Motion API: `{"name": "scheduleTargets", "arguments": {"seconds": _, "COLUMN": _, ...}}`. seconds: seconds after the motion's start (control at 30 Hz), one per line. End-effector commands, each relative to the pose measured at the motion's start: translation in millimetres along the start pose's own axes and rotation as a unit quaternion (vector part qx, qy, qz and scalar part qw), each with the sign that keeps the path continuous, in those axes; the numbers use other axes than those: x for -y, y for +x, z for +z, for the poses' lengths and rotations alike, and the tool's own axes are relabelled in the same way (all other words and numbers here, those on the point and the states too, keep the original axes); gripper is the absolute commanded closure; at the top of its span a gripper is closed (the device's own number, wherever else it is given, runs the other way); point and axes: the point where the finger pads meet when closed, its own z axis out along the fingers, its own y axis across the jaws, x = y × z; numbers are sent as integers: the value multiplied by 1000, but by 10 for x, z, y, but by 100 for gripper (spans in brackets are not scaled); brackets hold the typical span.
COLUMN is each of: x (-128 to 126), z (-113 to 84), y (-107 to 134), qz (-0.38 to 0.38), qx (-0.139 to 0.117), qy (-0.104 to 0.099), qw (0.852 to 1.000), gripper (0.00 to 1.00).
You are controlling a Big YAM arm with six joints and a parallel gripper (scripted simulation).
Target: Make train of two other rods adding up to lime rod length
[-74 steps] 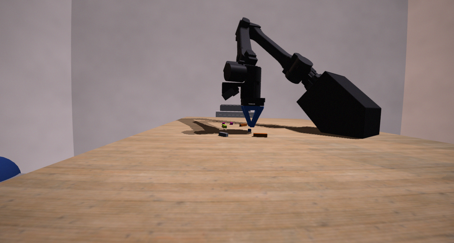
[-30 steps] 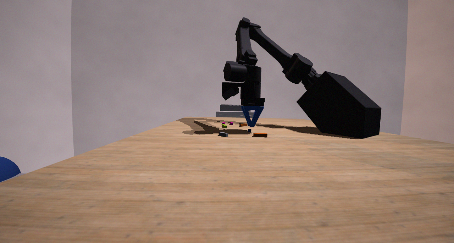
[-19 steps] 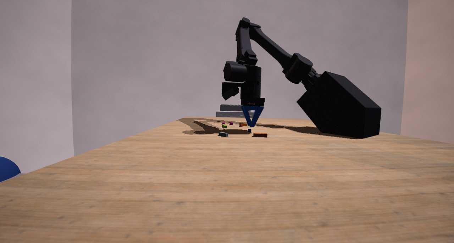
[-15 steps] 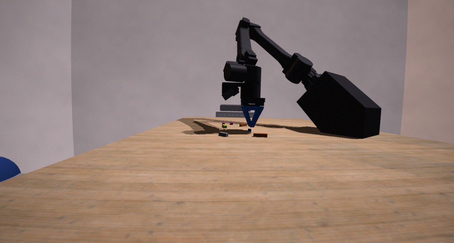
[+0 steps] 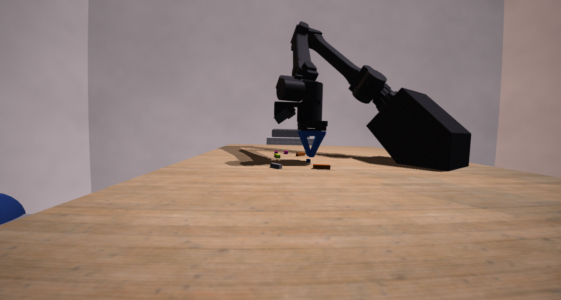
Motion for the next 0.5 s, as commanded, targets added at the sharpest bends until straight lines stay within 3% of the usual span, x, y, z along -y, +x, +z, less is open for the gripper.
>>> {"name": "scheduleTargets", "arguments": {"seconds": 0.0, "x": -90, "z": -67, "y": -127, "qz": 2, "qx": 12, "qy": -6, "qw": 1000, "gripper": 77}}
{"name": "scheduleTargets", "arguments": {"seconds": 0.47, "x": -107, "z": -71, "y": -131, "qz": -1, "qx": 12, "qy": -6, "qw": 1000, "gripper": 77}}
